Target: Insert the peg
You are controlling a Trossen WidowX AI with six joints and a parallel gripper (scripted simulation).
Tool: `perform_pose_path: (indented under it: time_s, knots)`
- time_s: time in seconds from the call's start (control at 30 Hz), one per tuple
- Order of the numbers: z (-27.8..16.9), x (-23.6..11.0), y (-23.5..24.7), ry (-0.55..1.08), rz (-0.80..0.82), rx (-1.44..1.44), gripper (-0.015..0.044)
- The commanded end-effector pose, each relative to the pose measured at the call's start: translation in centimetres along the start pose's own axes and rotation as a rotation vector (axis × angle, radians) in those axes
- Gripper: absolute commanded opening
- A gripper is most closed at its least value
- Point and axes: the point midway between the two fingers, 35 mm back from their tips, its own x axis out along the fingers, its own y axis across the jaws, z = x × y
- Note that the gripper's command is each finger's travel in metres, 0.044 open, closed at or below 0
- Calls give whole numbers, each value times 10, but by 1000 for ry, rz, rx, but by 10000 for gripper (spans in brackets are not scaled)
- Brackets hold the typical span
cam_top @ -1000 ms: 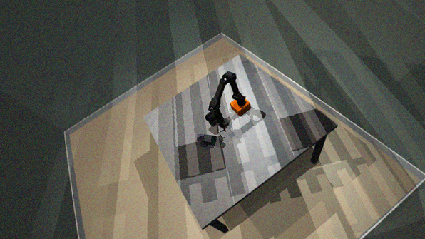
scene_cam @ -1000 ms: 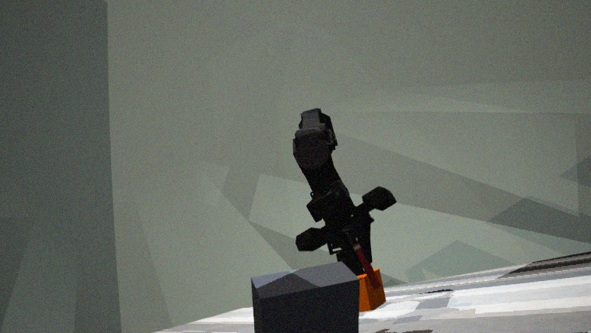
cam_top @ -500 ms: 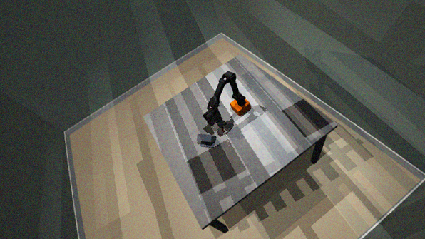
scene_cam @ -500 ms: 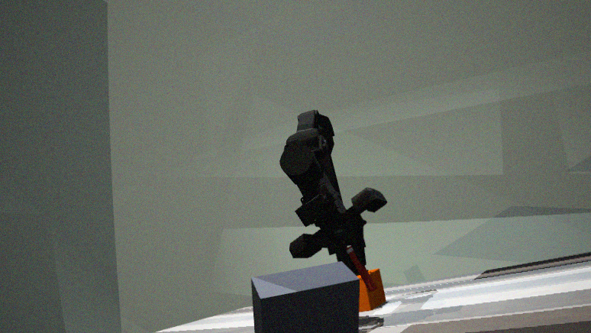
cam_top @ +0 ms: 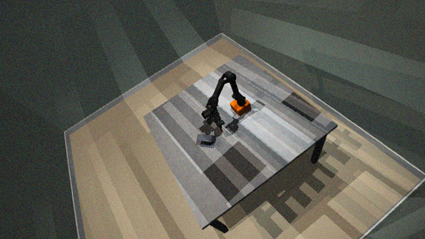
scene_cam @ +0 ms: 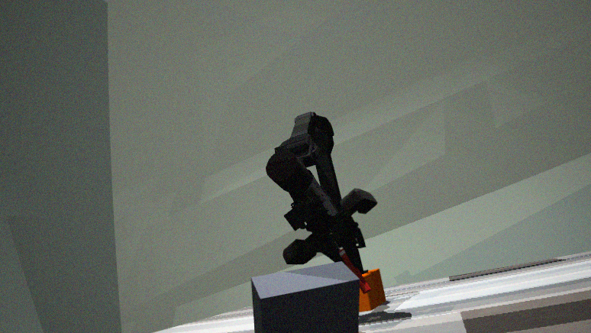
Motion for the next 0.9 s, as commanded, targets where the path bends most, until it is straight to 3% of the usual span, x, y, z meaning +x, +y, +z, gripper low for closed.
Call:
perform_pose_path:
  time_s: [0.0,0.87]
  knots:
    - [0,1,-4,-7,20,8,0]
    - [16,-6,-24,-95,128,51,0]
